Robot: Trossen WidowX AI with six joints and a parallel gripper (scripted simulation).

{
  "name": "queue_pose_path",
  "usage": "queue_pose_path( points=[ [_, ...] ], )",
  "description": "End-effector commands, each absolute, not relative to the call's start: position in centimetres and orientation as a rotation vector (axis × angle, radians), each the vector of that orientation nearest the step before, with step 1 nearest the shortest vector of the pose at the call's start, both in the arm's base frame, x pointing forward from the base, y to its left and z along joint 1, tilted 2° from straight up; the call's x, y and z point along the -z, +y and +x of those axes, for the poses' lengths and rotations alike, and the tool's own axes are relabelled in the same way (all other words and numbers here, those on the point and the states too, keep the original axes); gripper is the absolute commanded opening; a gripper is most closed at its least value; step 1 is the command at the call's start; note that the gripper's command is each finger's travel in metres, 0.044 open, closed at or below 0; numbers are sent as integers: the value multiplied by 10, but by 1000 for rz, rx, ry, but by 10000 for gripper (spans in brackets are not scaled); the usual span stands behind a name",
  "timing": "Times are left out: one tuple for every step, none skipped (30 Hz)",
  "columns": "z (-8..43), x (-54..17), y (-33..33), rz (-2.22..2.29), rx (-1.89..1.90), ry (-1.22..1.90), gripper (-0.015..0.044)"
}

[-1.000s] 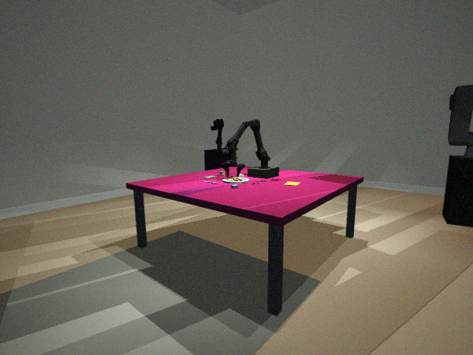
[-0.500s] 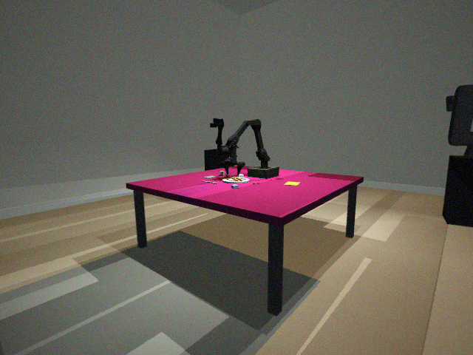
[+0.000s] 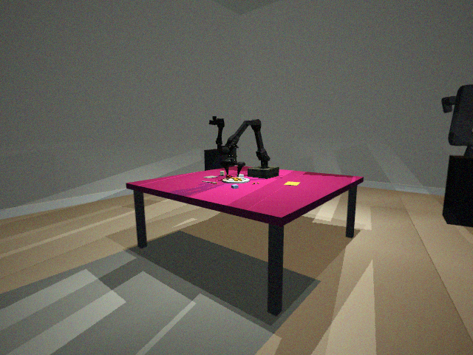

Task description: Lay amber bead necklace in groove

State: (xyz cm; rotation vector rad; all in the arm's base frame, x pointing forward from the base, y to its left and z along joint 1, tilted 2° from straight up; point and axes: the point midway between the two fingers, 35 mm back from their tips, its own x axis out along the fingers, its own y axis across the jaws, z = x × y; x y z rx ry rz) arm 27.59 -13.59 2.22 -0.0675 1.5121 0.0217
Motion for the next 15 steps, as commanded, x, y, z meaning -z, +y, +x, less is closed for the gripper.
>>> queue_pose_path(
  points=[
    [280, -25, -126, -190, -141, 1507, 361],
    [282, -26, -119, -282, -229, 1499, 335],
    [284, -27, -111, -375, -318, 1488, 309],
    [286, -29, -104, -468, -407, 1473, 282],
    [287, -30, -96, -561, -495, 1454, 256],
    [289, -32, -89, -653, -584, 1431, 230],
    [290, -33, -82, -745, -671, 1404, 204],
    [291, -34, -76, -816, -738, 1381, 177],
    [292, -35, -72, -858, -779, 1365, 151],
    [292, -35, -71, -872, -792, 1360, 125],
    [292, -35, -71, -872, -792, 1360, 120],
    [292, -35, -71, -872, -792, 1360, 120],
    [292, -35, -71, -872, -792, 1360, 120],
    [292, -35, -71, -872, -792, 1360, 120],
    [292, -35, -71, -872, -792, 1360, 120]
  ],
)
